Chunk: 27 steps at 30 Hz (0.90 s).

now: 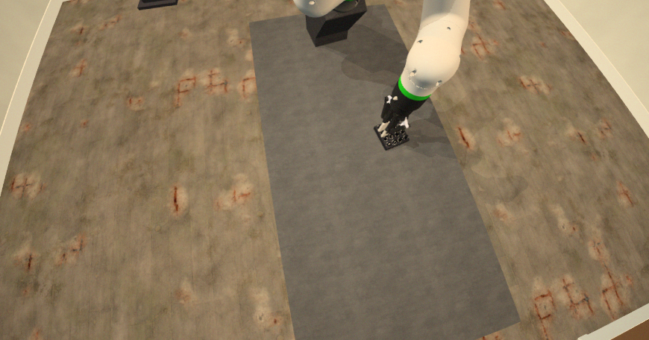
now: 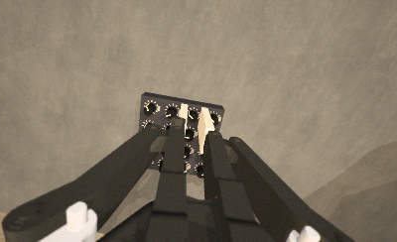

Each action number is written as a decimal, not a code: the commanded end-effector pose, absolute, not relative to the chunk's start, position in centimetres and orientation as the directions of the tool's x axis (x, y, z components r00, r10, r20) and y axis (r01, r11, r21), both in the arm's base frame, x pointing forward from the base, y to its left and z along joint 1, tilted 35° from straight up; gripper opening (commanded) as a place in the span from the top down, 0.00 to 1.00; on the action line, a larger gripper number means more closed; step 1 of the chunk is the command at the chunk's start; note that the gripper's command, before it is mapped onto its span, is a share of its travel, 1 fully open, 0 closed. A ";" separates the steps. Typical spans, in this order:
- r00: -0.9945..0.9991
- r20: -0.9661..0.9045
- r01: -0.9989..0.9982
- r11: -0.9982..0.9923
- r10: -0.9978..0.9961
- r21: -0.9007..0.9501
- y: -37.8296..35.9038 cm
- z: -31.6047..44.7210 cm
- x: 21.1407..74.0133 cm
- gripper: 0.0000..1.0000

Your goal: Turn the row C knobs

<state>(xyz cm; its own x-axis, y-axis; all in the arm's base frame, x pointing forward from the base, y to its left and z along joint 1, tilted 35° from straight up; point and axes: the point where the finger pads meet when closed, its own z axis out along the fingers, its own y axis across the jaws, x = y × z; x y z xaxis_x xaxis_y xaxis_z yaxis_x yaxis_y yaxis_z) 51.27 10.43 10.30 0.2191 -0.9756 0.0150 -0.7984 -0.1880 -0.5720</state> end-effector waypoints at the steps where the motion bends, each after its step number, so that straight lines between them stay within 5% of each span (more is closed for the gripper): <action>1: 0.219 0.015 -0.798 -0.188 -0.976 -0.572 10.4 10.4 51.2 0.88; 27: 0.219 0.015 -0.798 -0.188 -0.976 -0.572 10.0 13.4 49.1 0.88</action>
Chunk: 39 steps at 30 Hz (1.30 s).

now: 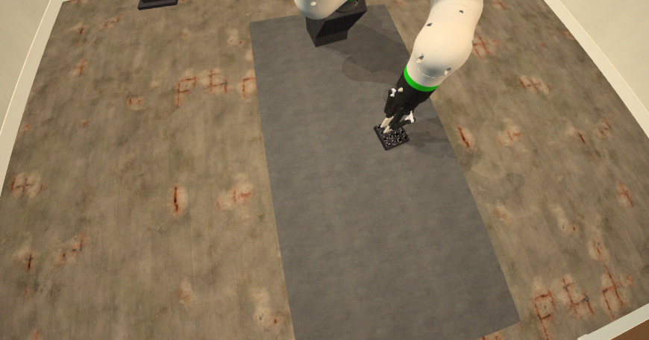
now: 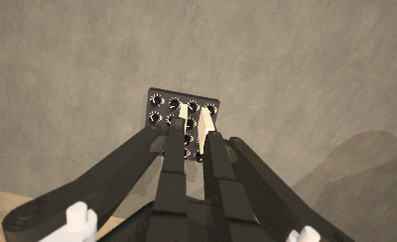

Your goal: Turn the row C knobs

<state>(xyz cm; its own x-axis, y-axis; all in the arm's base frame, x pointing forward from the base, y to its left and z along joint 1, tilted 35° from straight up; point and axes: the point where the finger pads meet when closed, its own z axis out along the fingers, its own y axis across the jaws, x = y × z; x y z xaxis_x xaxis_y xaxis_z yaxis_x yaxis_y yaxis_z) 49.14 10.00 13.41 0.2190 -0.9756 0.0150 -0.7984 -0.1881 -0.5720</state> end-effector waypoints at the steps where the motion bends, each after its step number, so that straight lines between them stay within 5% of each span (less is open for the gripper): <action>1: 0.219 0.015 -0.798 -0.188 -0.976 -0.572 10.0 13.4 49.1 0.88; 8: 0.219 0.015 -0.798 -0.188 -0.976 -0.572 10.0 13.4 49.1 0.88; 9: 0.219 0.015 -0.798 -0.188 -0.976 -0.572 10.0 13.4 49.1 0.00; 39: 0.219 0.015 -0.798 -0.188 -0.976 -0.572 8.9 21.5 43.6 0.00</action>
